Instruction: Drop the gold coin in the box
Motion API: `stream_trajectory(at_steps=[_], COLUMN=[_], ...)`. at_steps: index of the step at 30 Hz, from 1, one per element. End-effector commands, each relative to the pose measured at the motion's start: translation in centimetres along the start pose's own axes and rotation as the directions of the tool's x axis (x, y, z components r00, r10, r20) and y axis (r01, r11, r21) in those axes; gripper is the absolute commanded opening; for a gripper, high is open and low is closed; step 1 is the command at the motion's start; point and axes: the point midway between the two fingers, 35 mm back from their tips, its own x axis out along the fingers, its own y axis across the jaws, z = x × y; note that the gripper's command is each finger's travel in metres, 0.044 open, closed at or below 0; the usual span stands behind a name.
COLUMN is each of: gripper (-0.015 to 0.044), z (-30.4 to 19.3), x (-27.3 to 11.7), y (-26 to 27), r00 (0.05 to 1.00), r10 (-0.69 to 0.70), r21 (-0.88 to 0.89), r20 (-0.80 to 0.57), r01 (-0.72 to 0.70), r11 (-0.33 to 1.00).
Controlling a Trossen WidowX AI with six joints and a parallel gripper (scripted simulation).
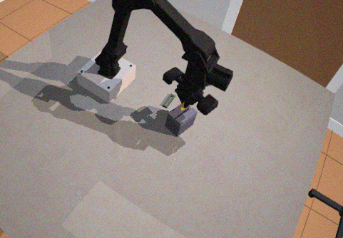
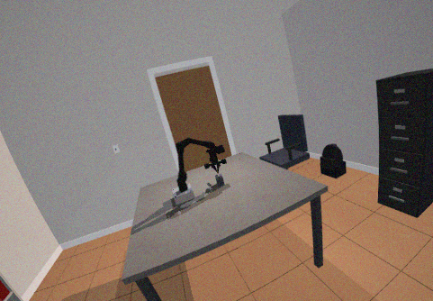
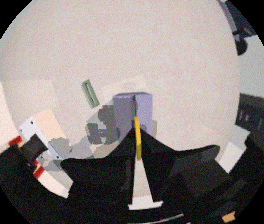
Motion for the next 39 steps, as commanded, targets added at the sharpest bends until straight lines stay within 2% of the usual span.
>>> stream_trajectory(at_steps=[1,35,39], gripper=[0.0,0.0,0.0105], z=[0.0,0.0,0.0], x=[0.3,1.9,1.7], y=[0.1,0.2,0.0], r00=[1.0,1.0,1.0], r10=[0.004,0.004,-0.002], r21=[0.001,-0.004,0.0], r20=[-0.001,-0.001,0.0], r01=[-0.004,-0.004,0.002], r11=[1.0,1.0,1.0])
